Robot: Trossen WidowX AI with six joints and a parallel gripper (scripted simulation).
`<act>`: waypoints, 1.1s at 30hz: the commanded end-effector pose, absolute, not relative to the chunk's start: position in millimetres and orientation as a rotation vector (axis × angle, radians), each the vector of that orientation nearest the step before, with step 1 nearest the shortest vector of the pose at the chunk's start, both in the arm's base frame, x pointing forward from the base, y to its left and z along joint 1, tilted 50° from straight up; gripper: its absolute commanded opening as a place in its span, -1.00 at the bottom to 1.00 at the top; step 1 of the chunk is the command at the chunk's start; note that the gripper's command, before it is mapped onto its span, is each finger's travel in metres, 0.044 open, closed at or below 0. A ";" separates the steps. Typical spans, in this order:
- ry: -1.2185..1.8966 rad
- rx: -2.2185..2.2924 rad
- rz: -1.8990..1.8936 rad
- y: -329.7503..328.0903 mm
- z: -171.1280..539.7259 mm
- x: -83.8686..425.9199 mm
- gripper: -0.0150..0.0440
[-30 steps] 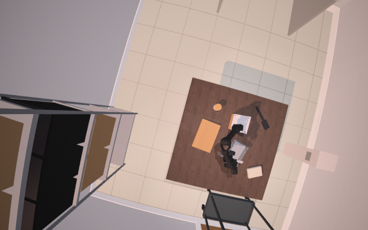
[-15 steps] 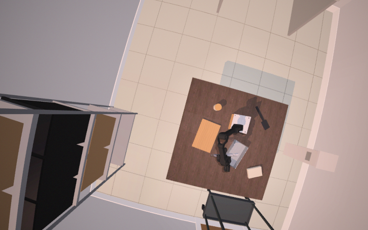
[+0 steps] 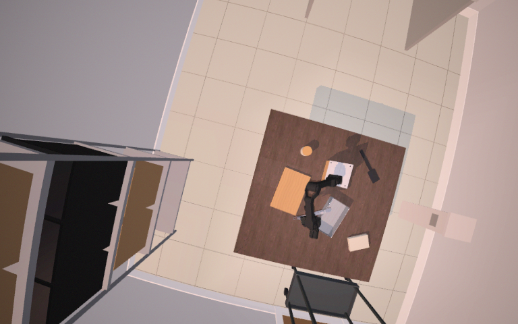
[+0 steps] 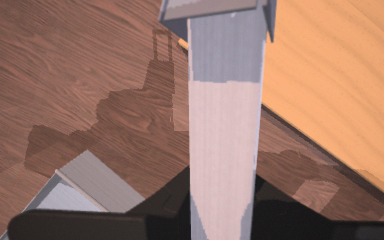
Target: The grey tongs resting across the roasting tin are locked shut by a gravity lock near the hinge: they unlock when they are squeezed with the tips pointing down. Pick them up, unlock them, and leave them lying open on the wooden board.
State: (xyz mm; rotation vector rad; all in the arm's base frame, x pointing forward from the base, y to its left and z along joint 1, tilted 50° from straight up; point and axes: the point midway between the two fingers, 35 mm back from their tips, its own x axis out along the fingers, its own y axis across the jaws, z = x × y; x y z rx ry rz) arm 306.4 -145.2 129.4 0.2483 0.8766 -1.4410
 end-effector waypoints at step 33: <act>1.330 -0.277 -1.041 -210.7 219.4 206.9 -1.00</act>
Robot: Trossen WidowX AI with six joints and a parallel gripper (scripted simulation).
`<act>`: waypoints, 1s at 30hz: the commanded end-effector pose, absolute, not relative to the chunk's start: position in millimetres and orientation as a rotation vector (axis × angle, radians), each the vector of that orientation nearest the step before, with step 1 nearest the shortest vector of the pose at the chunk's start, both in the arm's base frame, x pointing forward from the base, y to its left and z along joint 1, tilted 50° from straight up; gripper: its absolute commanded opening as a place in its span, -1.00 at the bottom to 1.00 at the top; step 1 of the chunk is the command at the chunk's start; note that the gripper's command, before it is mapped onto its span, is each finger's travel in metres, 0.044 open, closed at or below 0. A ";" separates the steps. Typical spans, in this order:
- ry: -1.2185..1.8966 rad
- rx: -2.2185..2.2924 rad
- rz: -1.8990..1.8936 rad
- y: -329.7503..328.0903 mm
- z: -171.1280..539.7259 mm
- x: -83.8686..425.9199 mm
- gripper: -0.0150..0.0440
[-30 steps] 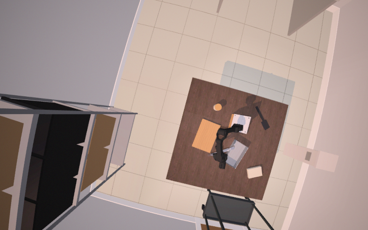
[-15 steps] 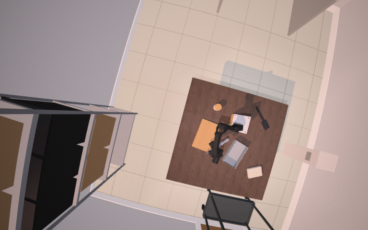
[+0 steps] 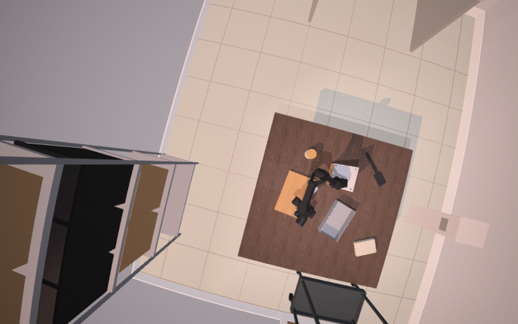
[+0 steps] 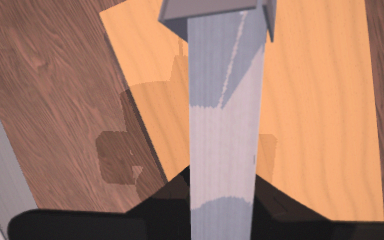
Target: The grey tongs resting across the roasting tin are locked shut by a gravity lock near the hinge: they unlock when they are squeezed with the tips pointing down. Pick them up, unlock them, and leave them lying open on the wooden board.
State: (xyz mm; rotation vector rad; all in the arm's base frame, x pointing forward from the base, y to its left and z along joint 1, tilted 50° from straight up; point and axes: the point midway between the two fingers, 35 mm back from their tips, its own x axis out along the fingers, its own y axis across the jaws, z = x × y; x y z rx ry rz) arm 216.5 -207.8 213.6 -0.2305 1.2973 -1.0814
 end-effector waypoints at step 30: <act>1.348 -0.373 -0.811 -218.2 235.8 157.9 -1.00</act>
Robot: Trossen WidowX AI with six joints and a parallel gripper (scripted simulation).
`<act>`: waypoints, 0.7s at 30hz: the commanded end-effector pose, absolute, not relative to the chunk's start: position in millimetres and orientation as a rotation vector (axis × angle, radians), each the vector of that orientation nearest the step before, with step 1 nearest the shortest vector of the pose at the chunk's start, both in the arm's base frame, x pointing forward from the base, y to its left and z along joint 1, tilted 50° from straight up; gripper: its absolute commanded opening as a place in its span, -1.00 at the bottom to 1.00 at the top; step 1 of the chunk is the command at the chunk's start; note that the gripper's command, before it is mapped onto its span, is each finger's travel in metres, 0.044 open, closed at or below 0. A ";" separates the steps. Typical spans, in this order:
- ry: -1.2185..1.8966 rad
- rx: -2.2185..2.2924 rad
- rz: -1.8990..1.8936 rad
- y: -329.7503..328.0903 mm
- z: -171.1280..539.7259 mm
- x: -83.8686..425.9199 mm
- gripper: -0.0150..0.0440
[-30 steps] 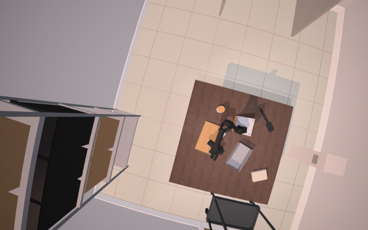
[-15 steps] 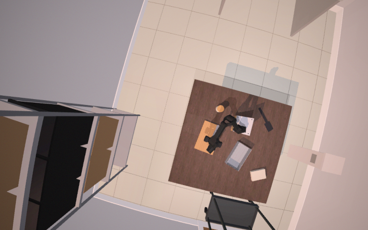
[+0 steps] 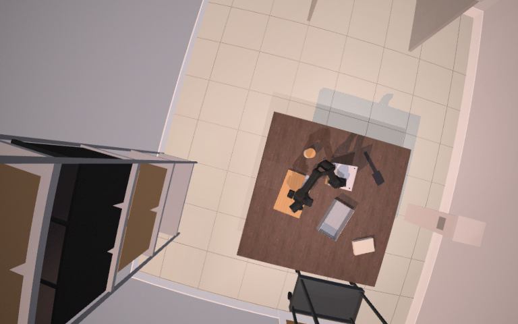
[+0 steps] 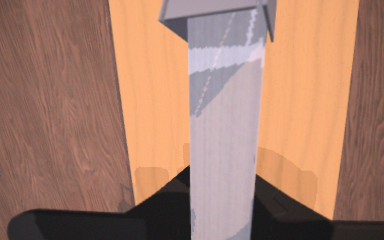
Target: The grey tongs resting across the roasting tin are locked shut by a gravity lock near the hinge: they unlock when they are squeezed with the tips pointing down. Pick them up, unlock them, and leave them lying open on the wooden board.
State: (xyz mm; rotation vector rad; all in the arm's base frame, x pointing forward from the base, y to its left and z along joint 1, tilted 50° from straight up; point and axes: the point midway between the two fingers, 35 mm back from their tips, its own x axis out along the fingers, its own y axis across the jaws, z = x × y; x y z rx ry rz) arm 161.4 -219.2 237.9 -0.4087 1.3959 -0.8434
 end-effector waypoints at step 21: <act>0.820 -0.359 -0.583 -199.5 252.6 152.1 -1.00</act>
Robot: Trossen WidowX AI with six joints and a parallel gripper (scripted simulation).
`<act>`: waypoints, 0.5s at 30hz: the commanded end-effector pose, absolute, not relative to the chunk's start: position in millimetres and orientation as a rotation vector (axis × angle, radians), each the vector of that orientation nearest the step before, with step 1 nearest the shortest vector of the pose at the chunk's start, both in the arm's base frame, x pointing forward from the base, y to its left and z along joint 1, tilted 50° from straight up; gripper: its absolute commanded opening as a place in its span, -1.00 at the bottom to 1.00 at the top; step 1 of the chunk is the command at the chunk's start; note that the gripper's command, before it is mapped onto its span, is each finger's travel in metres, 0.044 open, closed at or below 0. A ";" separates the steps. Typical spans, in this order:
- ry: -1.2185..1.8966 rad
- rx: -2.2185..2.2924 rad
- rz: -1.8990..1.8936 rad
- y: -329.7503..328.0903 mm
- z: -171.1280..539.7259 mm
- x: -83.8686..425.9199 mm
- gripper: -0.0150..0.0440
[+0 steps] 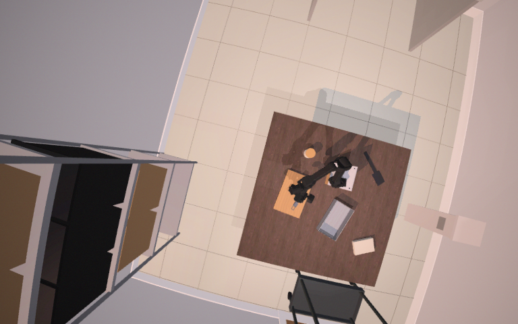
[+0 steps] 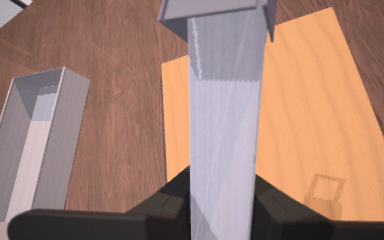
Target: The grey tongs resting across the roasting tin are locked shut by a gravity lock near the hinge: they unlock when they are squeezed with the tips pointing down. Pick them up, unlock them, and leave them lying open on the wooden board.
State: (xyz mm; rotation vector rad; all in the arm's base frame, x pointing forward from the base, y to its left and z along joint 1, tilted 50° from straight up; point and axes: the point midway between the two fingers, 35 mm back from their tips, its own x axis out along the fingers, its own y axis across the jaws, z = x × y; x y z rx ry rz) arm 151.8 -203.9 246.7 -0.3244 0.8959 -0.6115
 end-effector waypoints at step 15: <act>0.462 -0.654 -0.467 -165.8 287.6 148.4 -1.00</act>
